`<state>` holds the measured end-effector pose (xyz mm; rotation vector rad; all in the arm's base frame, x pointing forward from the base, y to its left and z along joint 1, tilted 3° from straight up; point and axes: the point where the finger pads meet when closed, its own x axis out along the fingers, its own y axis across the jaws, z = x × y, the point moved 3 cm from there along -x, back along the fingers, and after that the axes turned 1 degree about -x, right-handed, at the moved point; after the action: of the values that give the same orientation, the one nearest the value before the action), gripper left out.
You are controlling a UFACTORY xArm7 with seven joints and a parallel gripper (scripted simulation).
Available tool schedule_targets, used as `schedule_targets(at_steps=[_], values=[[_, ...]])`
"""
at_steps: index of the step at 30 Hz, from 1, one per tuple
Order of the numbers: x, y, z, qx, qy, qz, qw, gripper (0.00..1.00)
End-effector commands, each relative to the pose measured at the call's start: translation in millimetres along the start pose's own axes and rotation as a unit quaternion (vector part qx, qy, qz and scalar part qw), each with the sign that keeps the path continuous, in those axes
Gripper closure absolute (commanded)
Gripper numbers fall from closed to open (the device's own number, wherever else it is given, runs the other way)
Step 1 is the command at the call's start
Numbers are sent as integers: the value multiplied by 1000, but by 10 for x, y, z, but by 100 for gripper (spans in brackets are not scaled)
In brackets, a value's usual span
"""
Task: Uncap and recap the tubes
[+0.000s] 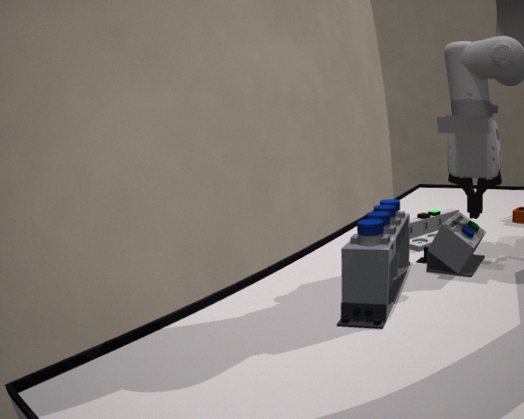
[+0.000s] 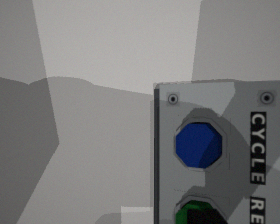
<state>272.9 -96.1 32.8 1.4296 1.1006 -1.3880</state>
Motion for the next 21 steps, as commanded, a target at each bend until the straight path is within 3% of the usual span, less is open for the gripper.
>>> schedule_targets(at_steps=[1,21], values=[[4,17,2,0,3,-2,1000,100],[46,18,2,0,3,-2,1000,100]])
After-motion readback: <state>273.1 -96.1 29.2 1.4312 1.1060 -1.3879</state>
